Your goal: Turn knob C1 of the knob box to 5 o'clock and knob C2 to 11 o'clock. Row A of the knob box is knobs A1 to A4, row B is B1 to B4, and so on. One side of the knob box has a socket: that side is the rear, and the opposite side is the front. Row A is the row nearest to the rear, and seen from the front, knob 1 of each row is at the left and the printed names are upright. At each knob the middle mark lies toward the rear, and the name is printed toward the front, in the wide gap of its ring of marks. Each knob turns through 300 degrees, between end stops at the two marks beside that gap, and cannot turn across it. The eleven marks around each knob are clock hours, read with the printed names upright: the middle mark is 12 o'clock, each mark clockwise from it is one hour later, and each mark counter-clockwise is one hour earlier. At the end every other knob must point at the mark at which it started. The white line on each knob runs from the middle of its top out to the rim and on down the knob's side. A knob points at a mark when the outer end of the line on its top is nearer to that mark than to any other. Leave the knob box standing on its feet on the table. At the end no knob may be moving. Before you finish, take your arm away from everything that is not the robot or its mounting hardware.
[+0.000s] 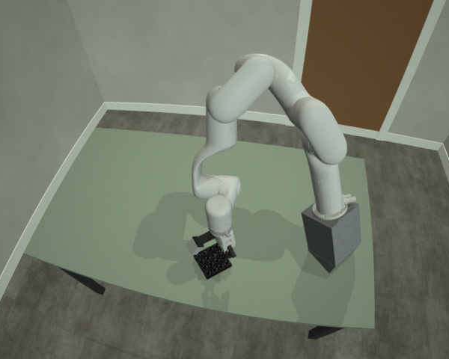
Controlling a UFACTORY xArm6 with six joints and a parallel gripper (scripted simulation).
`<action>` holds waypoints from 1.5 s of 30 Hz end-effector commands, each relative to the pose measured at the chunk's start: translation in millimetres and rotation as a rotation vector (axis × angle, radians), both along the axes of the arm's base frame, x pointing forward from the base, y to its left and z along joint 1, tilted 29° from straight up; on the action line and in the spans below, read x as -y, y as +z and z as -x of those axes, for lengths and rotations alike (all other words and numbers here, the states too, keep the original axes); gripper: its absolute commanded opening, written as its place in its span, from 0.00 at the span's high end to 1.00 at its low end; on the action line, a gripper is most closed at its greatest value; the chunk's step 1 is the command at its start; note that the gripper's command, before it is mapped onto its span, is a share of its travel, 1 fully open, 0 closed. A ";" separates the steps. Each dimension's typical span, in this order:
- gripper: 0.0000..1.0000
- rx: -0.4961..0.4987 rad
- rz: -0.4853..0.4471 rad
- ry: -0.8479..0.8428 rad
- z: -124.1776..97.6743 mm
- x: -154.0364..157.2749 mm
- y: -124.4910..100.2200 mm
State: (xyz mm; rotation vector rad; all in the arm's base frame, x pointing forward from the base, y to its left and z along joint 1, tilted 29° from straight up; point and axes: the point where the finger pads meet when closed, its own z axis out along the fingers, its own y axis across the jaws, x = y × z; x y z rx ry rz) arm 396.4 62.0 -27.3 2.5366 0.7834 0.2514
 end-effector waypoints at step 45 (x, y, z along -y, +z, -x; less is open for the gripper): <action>0.00 0.204 -0.162 -0.459 -2.7 -11.0 0.5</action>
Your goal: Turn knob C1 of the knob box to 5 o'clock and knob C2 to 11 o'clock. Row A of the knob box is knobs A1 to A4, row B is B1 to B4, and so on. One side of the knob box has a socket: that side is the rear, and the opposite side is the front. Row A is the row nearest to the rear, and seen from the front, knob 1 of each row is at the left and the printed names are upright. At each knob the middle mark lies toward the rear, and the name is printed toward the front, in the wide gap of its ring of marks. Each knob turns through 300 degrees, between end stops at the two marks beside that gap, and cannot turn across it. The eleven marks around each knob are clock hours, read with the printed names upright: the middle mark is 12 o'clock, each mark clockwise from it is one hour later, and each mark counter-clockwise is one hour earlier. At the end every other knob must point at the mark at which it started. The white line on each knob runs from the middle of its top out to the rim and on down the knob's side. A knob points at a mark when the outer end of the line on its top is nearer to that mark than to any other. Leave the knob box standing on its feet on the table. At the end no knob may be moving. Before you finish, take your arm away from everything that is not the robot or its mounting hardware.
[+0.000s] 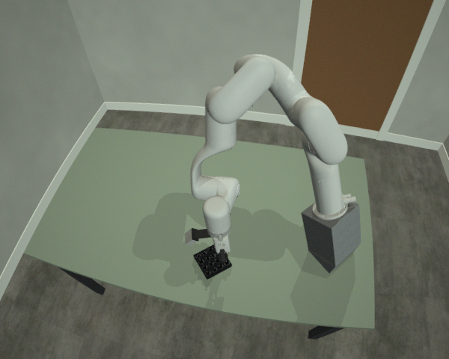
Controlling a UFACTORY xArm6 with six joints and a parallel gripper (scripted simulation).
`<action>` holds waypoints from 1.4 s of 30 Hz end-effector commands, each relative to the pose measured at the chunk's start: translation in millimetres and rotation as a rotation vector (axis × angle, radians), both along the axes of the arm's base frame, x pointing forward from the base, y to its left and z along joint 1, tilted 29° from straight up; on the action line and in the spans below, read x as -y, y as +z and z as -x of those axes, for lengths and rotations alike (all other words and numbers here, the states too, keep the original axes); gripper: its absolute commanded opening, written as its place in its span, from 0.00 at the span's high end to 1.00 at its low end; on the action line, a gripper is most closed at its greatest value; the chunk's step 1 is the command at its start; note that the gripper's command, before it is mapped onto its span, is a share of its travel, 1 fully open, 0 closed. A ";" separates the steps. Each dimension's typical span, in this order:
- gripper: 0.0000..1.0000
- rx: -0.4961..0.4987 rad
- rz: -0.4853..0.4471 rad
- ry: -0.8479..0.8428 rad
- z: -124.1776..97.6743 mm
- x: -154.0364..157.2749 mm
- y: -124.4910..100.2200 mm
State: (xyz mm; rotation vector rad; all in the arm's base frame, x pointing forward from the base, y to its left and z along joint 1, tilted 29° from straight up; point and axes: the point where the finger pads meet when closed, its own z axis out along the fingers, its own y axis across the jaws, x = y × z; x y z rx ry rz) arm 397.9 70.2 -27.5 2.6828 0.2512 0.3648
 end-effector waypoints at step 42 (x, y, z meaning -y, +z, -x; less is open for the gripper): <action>0.00 0.608 -0.464 -1.360 -3.7 -32.1 -0.4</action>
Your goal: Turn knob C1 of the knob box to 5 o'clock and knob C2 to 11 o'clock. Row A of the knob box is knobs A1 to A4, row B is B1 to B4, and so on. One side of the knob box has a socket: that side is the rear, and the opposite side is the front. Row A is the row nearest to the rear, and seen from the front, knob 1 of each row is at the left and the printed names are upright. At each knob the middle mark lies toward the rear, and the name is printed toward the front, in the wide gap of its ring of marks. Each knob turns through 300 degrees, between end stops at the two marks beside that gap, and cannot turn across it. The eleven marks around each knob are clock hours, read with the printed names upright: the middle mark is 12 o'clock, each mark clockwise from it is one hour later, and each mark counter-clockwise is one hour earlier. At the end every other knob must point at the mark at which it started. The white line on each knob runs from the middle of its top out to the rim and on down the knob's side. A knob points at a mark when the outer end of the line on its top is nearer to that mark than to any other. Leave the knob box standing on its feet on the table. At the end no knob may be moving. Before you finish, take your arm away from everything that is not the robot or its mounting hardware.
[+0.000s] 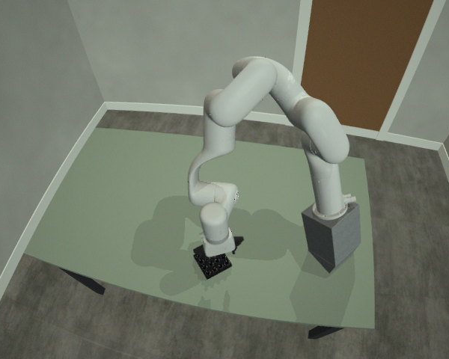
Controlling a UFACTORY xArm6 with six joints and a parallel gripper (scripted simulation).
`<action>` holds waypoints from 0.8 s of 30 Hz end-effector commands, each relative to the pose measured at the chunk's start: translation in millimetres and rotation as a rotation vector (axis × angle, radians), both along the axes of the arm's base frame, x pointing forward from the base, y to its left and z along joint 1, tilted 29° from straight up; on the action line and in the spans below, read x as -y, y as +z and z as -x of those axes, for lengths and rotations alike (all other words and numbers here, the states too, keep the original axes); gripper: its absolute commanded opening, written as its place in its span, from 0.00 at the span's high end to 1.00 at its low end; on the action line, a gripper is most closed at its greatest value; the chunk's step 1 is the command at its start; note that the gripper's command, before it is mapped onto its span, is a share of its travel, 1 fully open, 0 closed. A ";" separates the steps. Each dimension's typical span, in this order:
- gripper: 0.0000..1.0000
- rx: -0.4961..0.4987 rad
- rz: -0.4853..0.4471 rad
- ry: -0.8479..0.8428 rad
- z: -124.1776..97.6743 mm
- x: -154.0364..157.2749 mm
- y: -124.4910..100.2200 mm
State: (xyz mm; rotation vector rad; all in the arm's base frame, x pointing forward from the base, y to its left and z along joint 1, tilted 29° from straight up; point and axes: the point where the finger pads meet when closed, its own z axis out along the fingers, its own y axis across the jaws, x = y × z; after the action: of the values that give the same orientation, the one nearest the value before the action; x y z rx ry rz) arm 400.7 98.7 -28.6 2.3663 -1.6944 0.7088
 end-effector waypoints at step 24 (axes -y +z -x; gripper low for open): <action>0.00 0.387 -0.289 -0.848 -0.7 -21.1 -0.2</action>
State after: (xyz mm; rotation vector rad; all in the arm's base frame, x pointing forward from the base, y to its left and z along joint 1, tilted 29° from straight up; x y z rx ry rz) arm 400.7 116.7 -29.5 1.5443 -2.6967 0.7839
